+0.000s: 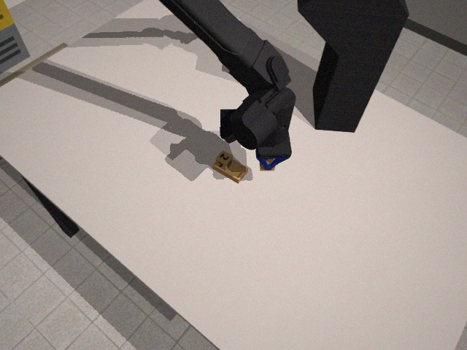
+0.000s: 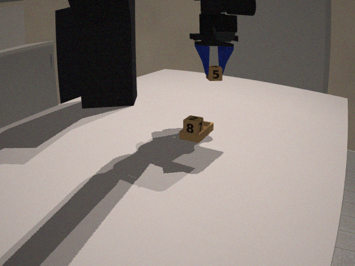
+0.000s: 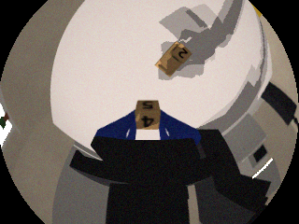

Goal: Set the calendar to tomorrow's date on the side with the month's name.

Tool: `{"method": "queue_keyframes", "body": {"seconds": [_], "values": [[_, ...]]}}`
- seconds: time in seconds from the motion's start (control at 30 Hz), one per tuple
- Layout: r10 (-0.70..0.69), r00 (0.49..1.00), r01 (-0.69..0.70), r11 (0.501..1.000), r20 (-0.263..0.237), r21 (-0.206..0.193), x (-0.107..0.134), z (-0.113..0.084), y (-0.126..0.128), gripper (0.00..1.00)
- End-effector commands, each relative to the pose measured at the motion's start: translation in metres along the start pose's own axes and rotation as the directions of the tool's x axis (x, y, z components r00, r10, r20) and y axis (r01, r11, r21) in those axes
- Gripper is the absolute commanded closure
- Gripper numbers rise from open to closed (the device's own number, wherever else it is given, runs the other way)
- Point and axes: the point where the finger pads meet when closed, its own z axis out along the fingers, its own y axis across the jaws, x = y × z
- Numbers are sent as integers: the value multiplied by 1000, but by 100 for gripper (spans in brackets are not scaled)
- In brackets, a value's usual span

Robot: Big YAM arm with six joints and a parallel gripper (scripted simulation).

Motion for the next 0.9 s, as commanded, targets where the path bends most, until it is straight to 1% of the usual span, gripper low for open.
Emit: {"method": "queue_keyframes", "body": {"seconds": [0.0,0.03,0.1,0.2,0.23,0.27,0.37,0.5,0.57,0.7,0.87], "values": [[188,982,-188,982,4,-17,7,-2,9,73],[195,981,-195,981,4,-17,7,-2,9,73],[280,960,-280,960,3,-18,9,-2,11,73],[294,956,-294,956,3,-18,9,-2,11,73],[348,937,-348,937,4,-8,8,2,7,73],[379,925,-379,925,3,-18,12,-1,12,73],[471,882,-471,882,-1,-18,15,-1,13,73],[550,835,-550,835,-1,-18,18,-1,14,73],[581,814,-581,814,4,-8,16,3,10,73],[598,802,-598,801,1,-15,16,1,13,73],[599,801,-599,800,0,-15,17,1,14,73]]}}
